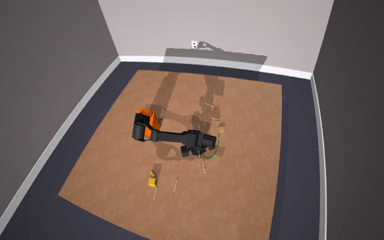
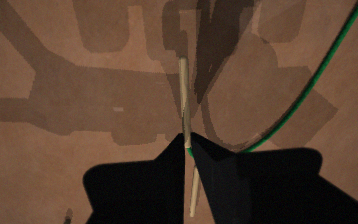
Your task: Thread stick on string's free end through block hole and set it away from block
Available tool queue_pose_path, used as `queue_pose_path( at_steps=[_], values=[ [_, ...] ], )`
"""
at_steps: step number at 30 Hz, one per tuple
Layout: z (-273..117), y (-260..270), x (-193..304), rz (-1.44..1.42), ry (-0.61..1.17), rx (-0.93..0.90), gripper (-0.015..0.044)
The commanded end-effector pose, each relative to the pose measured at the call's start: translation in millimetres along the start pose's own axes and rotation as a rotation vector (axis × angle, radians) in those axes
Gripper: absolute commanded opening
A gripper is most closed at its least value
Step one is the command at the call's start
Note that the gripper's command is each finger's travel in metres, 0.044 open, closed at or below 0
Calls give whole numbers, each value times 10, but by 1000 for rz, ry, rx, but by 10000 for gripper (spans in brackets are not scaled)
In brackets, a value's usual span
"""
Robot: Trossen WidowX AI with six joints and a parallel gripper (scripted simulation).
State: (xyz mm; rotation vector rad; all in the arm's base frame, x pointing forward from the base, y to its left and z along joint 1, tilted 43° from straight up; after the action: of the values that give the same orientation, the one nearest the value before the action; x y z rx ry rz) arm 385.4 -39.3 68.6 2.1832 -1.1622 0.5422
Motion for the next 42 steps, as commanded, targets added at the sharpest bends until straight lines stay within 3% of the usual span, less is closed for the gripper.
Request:
queue_pose_path(
  at_steps=[1, 42],
  values=[
    [0, 3, -70, 3, 1, 0, 0],
    [10, 55, -560, 2, 5, -1, 0]
  ],
)
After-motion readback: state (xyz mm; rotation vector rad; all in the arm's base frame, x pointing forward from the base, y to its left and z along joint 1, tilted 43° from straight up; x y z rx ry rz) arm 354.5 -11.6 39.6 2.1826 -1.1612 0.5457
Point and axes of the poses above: the point midway between the two fingers, 35 mm back from their tips, its own z axis out along the fingers, its own y axis across the jaws, x = y × z, the point moved 7 cm from there along -z, back along the fingers, and after that the axes turned 2 degrees about z, right-handed, at the moved point
